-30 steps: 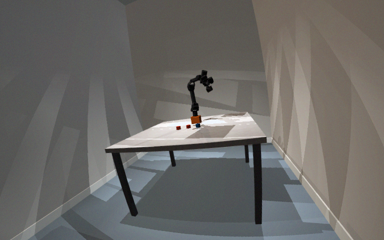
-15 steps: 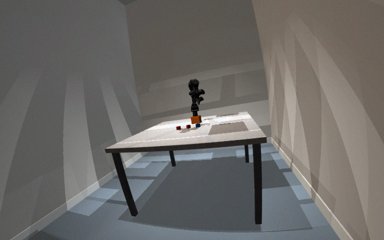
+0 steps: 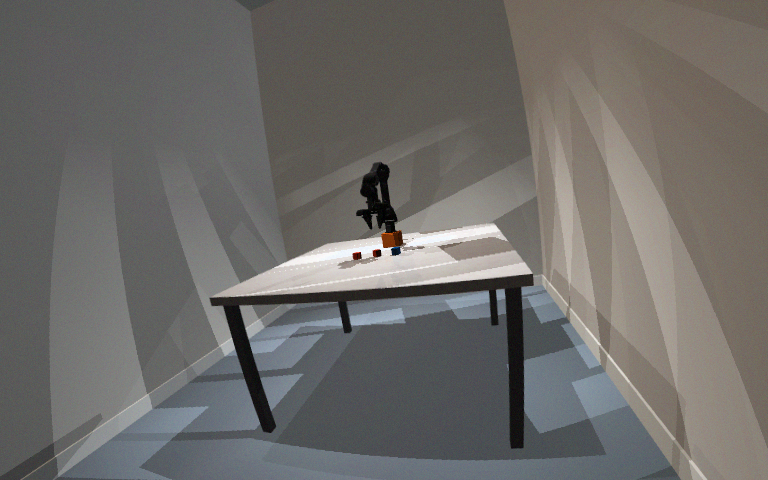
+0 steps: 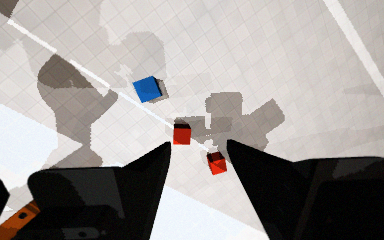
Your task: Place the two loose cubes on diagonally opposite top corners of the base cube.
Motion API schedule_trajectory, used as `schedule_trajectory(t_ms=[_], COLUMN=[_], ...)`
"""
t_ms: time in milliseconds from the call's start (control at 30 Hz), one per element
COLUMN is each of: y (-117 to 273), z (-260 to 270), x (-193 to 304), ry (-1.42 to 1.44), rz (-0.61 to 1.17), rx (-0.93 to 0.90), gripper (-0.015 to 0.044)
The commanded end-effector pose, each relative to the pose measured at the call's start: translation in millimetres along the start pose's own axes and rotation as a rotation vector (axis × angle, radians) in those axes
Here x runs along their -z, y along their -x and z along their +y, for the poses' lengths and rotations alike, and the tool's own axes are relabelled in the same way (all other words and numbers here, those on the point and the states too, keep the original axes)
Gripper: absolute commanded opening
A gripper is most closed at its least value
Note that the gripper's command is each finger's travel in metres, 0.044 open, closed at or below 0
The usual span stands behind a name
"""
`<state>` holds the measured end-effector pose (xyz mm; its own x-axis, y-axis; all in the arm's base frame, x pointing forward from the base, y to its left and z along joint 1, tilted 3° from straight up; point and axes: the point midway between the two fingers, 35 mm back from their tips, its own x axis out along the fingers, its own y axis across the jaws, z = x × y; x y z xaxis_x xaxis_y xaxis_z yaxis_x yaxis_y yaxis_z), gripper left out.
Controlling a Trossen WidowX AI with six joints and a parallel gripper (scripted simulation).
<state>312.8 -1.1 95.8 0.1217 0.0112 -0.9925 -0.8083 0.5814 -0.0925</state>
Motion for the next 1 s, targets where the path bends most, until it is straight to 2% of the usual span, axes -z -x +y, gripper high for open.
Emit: schedule_trajectory(t_ms=[0, 233, 467, 967], y=[-14.5, -18.9, -77.4, -98.1], z=[6.4, 7.8, 14.9, 17.4], x=[27.2, 33.5, 36.8, 38.0], ry=[-0.081, -0.100, -0.100, -0.100], rz=[0.049, 0.060, 0.060, 0.060], rx=[-0.093, -0.114, -0.114, -0.114], gripper=[0.0265, 0.0265, 0.0265, 0.0265])
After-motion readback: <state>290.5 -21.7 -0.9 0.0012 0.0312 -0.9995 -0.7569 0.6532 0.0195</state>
